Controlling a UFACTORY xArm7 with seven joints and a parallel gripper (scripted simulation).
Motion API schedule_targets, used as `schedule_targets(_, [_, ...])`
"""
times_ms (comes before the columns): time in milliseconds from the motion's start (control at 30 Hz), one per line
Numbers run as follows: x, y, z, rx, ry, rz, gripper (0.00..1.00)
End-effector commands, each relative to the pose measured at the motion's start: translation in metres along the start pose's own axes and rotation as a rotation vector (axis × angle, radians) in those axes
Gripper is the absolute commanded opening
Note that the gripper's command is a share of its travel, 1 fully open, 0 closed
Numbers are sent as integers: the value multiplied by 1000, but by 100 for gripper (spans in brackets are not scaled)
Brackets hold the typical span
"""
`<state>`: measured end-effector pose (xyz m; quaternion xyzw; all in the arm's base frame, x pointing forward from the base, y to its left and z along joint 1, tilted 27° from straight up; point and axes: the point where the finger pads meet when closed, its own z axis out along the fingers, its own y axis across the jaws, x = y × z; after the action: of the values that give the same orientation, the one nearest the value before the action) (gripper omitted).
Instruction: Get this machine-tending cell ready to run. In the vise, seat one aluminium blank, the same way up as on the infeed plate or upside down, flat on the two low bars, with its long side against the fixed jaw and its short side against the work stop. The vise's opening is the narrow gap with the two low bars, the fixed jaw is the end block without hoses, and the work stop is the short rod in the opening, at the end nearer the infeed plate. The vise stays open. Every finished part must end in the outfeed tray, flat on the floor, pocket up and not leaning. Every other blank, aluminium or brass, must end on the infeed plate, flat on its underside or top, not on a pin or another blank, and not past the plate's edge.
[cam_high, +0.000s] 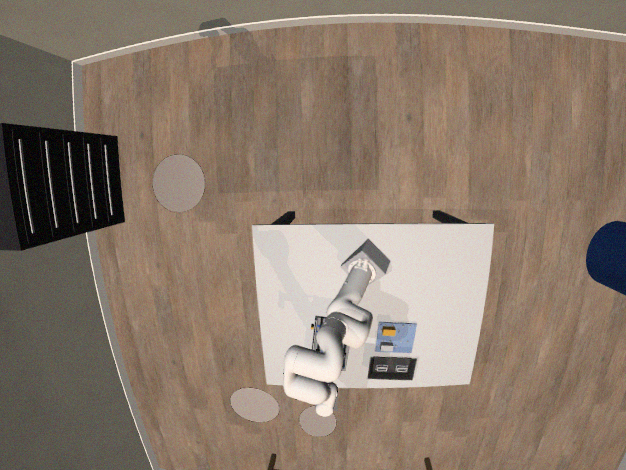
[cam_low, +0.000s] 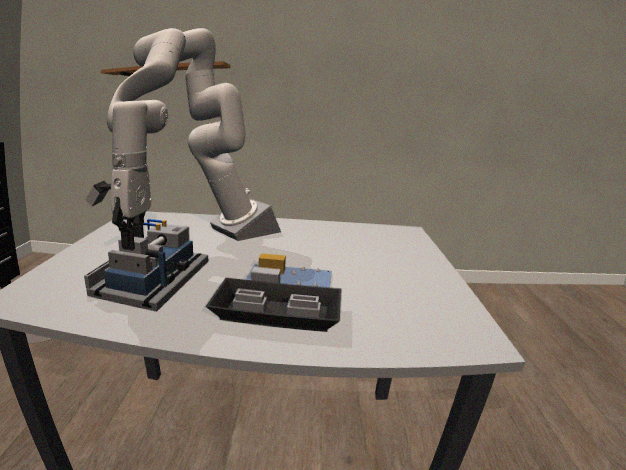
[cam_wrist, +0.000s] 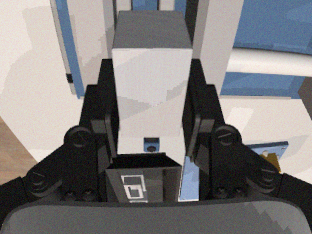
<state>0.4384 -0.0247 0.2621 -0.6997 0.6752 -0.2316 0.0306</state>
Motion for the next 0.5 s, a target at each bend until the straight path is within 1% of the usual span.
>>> schedule_targets(0, [-1, -2, -2, 4, 0, 0, 0])
schedule_targets(467, [-3, -3, -2, 4, 0, 0, 0])
